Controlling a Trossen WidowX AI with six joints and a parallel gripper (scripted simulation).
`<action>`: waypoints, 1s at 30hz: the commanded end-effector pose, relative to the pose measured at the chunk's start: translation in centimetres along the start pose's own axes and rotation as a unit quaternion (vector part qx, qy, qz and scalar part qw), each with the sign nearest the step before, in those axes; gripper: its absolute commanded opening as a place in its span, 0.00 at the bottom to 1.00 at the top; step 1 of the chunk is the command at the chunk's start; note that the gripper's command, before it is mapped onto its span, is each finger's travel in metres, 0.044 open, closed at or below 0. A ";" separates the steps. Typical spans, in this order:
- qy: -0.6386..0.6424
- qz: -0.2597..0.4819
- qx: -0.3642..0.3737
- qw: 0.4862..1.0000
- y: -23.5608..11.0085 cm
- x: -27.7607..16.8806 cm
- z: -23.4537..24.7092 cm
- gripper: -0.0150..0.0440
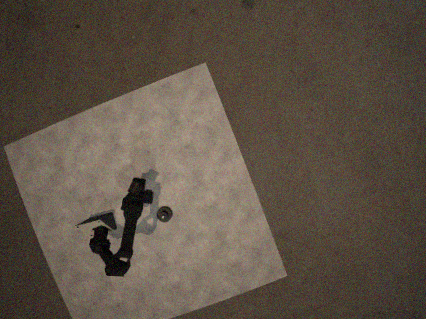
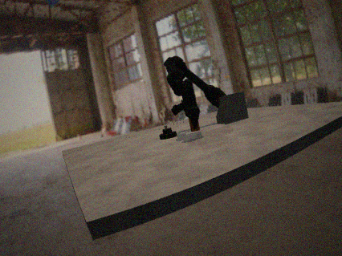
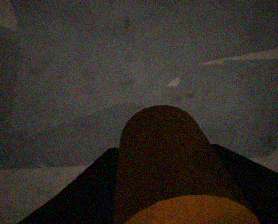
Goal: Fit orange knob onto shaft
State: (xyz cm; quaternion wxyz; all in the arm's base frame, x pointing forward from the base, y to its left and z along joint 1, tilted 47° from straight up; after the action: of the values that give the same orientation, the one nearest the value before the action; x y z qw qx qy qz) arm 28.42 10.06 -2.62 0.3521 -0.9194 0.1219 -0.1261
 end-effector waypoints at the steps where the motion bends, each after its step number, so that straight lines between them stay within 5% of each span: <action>1: -0.001 -0.004 0.008 1.000 -2.5 0.2 0.2 0.25; 15: 0.013 -0.004 0.009 1.000 -11.4 -0.3 -0.4 0.25; 30: 0.011 -0.021 0.075 0.997 -12.6 -0.7 -2.0 0.25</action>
State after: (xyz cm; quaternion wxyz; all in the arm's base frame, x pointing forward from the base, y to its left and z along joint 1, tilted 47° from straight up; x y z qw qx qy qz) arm 29.08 18.07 6.48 0.3931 -0.9014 0.1054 -0.1481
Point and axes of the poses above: the point midway between the two fingers, 35 mm back from their tips, its own y axis out along the fingers, its own z axis across the jaws, x = y × z, the point moved 10 cm from there along -y, back along the fingers, and after that the axes turned 13 degrees about -y, right-handed, at the moved point
